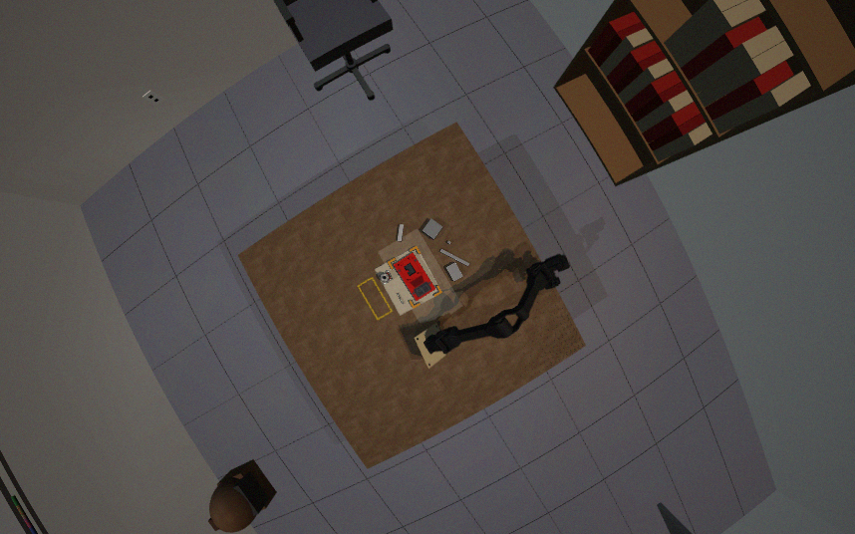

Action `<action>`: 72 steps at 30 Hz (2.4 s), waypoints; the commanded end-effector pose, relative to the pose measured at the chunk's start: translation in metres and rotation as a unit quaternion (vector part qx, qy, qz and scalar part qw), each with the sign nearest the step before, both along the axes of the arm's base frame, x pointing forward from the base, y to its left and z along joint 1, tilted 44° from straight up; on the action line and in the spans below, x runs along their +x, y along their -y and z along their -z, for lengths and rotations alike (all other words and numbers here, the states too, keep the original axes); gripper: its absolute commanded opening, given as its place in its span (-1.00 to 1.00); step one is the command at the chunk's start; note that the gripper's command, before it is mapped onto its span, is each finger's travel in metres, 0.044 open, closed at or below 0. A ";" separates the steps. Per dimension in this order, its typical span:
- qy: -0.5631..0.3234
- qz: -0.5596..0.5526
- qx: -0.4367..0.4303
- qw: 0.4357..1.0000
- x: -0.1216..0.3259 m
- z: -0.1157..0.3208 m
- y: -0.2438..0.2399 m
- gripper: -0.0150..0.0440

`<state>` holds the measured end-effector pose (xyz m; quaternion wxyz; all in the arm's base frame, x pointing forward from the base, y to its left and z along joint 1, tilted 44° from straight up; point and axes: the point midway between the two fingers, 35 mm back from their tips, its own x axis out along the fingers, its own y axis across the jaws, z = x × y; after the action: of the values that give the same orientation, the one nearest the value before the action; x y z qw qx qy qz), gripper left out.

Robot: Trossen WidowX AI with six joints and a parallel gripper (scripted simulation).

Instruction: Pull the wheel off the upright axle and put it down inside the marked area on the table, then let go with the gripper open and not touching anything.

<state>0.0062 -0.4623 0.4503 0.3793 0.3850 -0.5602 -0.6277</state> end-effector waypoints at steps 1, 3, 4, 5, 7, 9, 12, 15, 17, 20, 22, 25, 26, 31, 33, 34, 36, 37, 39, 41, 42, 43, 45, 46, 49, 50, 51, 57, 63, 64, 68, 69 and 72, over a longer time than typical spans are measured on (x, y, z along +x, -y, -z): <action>-0.034 -0.057 0.053 0.996 0.050 0.028 0.008 0.53; -0.054 -0.088 0.080 0.991 0.079 0.043 0.009 0.53; -0.065 -0.104 0.093 0.988 0.093 0.051 0.008 0.53; -0.076 -0.120 0.105 0.984 0.108 0.058 0.007 0.53; -0.099 -0.152 0.129 0.975 0.136 0.074 0.004 0.53; -0.123 -0.183 0.152 0.963 0.165 0.089 -0.002 0.53; -0.162 -0.230 0.184 0.942 0.206 0.111 -0.015 0.53; -0.202 -0.276 0.212 0.915 0.246 0.134 -0.033 0.53; -0.230 -0.306 0.229 0.895 0.271 0.149 -0.047 0.53; -0.279 -0.346 0.257 0.858 0.305 0.176 -0.071 0.53; -0.313 -0.371 0.275 0.829 0.326 0.195 -0.089 0.53; -0.366 -0.407 0.299 0.782 0.354 0.223 -0.118 0.53; -0.384 -0.418 0.305 0.765 0.362 0.232 -0.129 0.53; -0.477 -0.468 0.330 0.667 0.397 0.277 -0.188 0.53; -0.515 -0.485 0.336 0.621 0.406 0.294 -0.213 0.53; -0.534 -0.493 0.338 0.598 0.411 0.303 -0.227 0.53; -0.571 -0.506 0.340 0.549 0.417 0.319 -0.253 0.53; -0.589 -0.511 0.341 0.525 0.419 0.328 -0.265 0.53; -0.627 -0.518 0.342 0.471 0.423 0.346 -0.292 0.53; -0.668 -0.521 0.340 0.409 0.424 0.365 -0.320 0.53; -0.687 -0.521 0.338 0.377 0.423 0.374 -0.334 0.53; -0.706 -0.520 0.335 0.345 0.422 0.383 -0.348 0.53; -0.741 -0.515 0.327 0.280 0.417 0.400 -0.376 0.53; -0.758 -0.511 0.322 0.247 0.414 0.407 -0.389 0.53; -0.804 -0.491 0.303 0.144 0.402 0.430 -0.428 0.53; -0.819 -0.481 0.294 0.105 0.396 0.438 -0.442 0.53; -0.833 -0.470 0.285 0.066 0.389 0.445 -0.455 0.53; -0.871 -0.418 0.248 -0.065 0.363 0.467 -0.497 0.53; -0.871 -0.418 0.248 -0.065 0.361 0.466 -0.496 0.53; -0.871 -0.418 0.248 -0.065 0.359 0.464 -0.494 0.53; -0.871 -0.418 0.248 -0.065 0.358 0.467 -0.490 0.53; -0.871 -0.418 0.248 -0.065 0.358 0.470 -0.487 0.53; -0.871 -0.418 0.248 -0.065 0.359 0.486 -0.473 0.53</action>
<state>0.3679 0.0247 -0.0231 -0.6366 0.2400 -0.6803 0.2725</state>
